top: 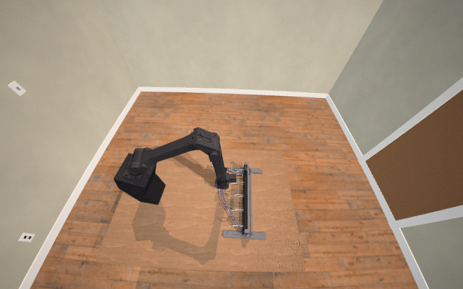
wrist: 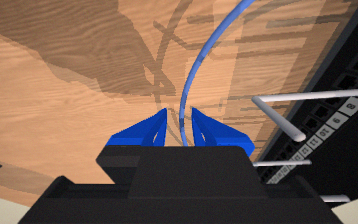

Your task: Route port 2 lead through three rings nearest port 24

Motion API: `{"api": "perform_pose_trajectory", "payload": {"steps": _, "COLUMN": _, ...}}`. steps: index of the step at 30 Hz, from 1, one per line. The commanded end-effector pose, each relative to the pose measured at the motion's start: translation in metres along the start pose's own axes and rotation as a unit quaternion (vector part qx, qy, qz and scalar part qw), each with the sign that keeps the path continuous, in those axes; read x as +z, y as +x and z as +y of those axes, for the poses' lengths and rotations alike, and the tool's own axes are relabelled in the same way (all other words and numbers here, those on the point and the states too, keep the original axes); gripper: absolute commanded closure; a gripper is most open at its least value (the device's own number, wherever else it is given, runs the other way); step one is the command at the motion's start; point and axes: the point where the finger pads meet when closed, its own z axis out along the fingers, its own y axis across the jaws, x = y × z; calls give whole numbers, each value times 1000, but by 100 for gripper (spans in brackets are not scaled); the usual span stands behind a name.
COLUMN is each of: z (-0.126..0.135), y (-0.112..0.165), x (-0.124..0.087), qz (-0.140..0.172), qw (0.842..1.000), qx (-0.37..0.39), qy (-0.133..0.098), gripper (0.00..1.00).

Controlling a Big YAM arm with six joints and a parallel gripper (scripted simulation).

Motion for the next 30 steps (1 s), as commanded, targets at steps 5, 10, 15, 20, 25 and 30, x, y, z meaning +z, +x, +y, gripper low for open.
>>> {"api": "perform_pose_trajectory", "payload": {"steps": 5, "z": -18, "y": 5, "x": -3, "qz": -4, "qw": 1000, "qx": 5, "qy": 19, "gripper": 68}}
{"api": "perform_pose_trajectory", "payload": {"steps": 10, "z": -18, "y": 5, "x": -3, "qz": -4, "qw": 1000, "qx": 5, "qy": 19, "gripper": 68}}
{"api": "perform_pose_trajectory", "payload": {"steps": 15, "z": -18, "y": 5, "x": -3, "qz": -4, "qw": 1000, "qx": 5, "qy": 19, "gripper": 68}}
{"api": "perform_pose_trajectory", "payload": {"steps": 20, "z": -18, "y": 5, "x": -3, "qz": -4, "qw": 1000, "qx": 5, "qy": 19, "gripper": 68}}
{"api": "perform_pose_trajectory", "payload": {"steps": 25, "z": -18, "y": 5, "x": -3, "qz": -4, "qw": 1000, "qx": 6, "qy": 19, "gripper": 100}}
{"api": "perform_pose_trajectory", "payload": {"steps": 30, "z": -18, "y": 5, "x": -3, "qz": -4, "qw": 1000, "qx": 6, "qy": 18, "gripper": 100}}
